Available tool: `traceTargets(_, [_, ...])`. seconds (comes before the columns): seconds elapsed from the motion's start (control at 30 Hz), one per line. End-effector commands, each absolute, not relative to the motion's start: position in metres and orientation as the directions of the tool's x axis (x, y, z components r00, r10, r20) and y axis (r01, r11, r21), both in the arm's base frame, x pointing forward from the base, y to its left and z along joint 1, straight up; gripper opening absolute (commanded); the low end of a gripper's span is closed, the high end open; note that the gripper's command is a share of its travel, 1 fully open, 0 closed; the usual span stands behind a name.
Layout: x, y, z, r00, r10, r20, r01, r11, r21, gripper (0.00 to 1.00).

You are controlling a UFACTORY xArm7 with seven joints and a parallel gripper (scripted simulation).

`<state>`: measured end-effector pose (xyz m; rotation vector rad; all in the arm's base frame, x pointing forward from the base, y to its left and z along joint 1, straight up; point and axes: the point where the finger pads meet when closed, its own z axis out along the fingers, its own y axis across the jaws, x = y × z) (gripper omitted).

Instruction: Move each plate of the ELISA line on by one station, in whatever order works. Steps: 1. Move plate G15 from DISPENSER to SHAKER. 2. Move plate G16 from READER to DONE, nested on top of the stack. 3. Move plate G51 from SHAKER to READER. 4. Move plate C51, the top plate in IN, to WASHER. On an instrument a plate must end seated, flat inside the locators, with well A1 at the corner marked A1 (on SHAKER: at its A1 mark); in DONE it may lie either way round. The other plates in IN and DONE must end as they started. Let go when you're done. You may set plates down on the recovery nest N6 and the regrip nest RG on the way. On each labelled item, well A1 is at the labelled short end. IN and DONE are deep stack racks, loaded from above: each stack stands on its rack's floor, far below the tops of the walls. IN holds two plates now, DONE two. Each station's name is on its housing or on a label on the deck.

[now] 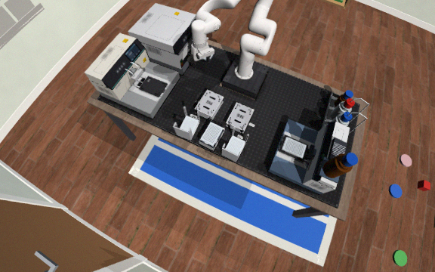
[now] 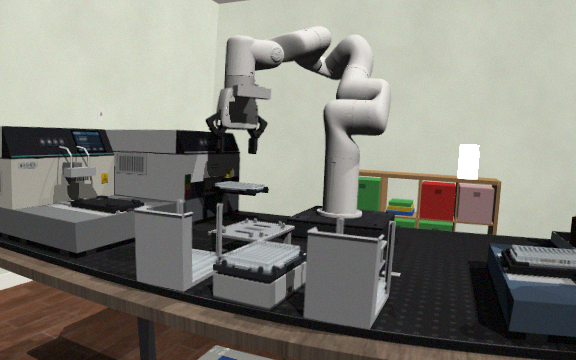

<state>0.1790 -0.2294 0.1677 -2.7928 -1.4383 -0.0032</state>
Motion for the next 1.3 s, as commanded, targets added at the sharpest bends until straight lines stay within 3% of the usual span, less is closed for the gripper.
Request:
traceTargets(0.0, [0.169, -0.244, 0.169, 0.575, 0.818, 0.004, 0.818, -0.575, 0.004, 1.00])
traceTargets(0.13, [0.165, -0.249, 0.169, 0.575, 0.818, 0.004, 0.818, -0.575, 0.004, 1.00])
traceTargets(0.37, [0.149, -0.254, 0.169, 0.404, 0.915, 0.003, 0.915, -0.404, 0.004, 1.00])
traceTargets(0.9, [0.112, -0.267, 0.169, 0.405, 0.915, 0.002, 0.915, -0.405, 0.004, 1.00])
traceTargets(1.07, [0.096, -0.272, 0.169, 0.218, 0.976, 0.001, 0.976, -0.218, 0.004, 1.00])
traceTargets(1.27, [0.077, -0.279, 0.169, 0.218, 0.976, 0.001, 0.976, -0.218, 0.004, 1.00])
